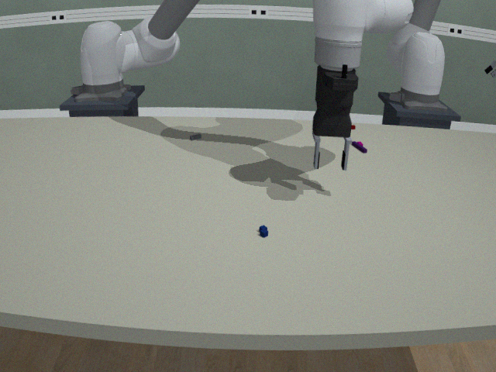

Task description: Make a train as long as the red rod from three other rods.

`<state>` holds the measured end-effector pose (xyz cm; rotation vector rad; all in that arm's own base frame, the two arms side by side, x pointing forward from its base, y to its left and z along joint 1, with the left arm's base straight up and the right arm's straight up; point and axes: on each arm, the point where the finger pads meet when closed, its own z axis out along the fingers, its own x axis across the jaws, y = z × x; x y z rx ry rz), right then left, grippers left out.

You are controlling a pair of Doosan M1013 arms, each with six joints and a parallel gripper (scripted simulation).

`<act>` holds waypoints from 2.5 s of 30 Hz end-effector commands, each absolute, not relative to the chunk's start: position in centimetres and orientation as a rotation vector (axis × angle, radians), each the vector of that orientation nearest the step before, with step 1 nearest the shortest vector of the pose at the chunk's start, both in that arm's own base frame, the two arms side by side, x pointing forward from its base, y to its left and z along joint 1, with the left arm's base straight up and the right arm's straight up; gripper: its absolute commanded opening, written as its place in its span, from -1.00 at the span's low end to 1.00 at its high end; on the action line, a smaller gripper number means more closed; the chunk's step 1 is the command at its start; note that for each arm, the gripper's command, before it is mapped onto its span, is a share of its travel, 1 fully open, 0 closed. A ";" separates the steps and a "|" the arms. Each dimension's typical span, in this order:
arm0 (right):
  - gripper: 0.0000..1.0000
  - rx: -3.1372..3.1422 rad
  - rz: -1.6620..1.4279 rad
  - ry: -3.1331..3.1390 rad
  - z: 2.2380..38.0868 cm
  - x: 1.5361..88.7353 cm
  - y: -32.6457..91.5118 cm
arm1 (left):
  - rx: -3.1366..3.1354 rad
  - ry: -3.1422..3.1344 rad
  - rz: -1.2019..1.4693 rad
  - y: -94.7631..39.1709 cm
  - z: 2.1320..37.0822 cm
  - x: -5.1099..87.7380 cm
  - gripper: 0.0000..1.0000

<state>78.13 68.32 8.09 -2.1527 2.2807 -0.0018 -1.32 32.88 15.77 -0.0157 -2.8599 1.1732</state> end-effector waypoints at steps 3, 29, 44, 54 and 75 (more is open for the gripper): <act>1.00 -2.413 0.004 2.012 8.1 81.7 65.4 | -0.012 -2.863 1.184 32.5 15.9 -1.3 1.00; 1.00 -2.884 0.004 1.250 8.1 88.5 57.8 | -0.012 -2.863 1.184 32.5 15.9 -1.3 1.00; 1.00 -2.882 0.003 1.252 8.1 88.5 57.8 | -0.012 -2.863 1.184 32.5 15.9 -1.3 1.00; 1.00 -2.882 0.003 1.252 8.1 88.5 57.8 | -0.012 -2.863 1.184 32.5 15.9 -1.3 1.00; 1.00 -2.882 0.003 1.252 8.1 88.5 57.8 | -0.012 -2.863 1.184 32.5 15.9 -1.3 1.00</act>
